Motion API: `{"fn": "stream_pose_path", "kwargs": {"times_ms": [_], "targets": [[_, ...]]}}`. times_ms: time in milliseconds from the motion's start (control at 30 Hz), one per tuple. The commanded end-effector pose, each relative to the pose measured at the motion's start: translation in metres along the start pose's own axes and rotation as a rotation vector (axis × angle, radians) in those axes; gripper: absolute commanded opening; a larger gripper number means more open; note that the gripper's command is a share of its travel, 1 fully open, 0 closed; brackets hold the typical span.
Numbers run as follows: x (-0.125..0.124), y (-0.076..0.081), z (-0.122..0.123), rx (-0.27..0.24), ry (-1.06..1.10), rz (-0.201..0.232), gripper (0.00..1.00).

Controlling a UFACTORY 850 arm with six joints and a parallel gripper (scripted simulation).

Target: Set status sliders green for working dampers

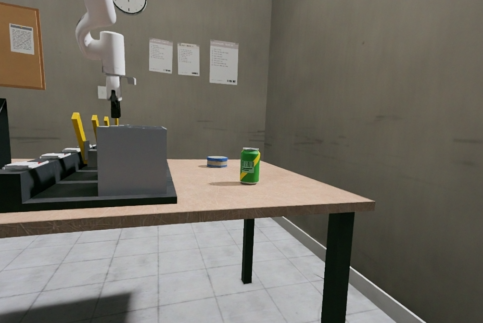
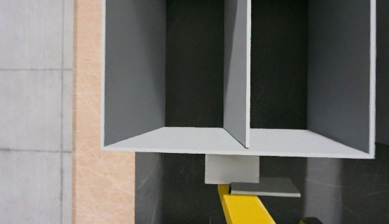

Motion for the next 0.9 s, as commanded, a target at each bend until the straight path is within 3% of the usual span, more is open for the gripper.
{"fn": "stream_pose_path", "kwargs": {"times_ms": [0,467,867], "targets": [[-0.001,-0.008,-0.001,0.002,-0.001,-0.002,0.39],[-0.001,-0.027,-0.001,0.002,-0.001,-0.002,0.39],[-0.001,-0.03,-0.001,0.002,-0.001,-0.002,0.39]]}}
Point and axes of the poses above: the point where the finger pads meet when closed, its own y axis back along the fingers, its own x axis across the jaws, z = x × y, the point moved 2 cm from there along y, back along the fingers, and after that the axes turned 12 degrees about -y, right-handed, at the moved point
